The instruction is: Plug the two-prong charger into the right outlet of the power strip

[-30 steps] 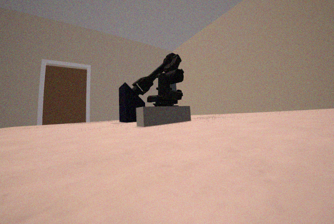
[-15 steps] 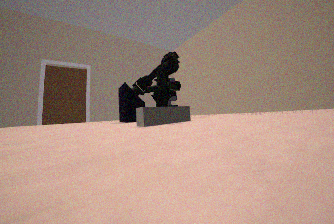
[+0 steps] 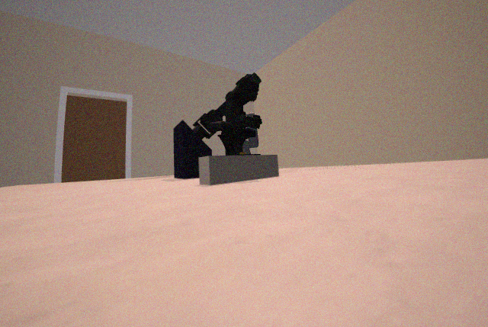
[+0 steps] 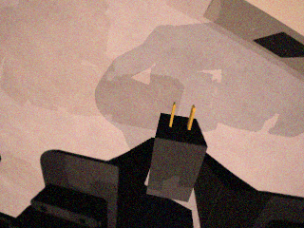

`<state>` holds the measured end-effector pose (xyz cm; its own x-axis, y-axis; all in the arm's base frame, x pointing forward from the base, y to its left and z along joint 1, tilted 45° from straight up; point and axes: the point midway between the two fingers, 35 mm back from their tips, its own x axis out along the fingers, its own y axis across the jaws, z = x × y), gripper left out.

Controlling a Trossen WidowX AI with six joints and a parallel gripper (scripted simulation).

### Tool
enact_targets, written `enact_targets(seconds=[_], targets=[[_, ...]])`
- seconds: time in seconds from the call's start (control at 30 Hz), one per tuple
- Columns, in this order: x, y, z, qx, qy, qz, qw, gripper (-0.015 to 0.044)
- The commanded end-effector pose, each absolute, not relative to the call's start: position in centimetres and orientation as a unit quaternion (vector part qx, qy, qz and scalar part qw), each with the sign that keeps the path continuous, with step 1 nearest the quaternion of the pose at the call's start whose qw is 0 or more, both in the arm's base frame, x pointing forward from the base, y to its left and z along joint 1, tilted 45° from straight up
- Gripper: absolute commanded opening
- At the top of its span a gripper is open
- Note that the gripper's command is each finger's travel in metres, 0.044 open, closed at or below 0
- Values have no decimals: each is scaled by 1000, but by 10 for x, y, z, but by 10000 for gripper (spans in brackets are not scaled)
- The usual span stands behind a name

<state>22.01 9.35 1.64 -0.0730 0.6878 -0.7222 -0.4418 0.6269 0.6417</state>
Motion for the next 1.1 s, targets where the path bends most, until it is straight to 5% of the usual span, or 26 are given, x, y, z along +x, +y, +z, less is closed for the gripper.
enact_targets(seconds=[0.0, 1.07], targets=[[224, 90, 11, 106, 604, 413, 673, 0], [239, 70, -37, 159, 634, 367, 662, 0]])
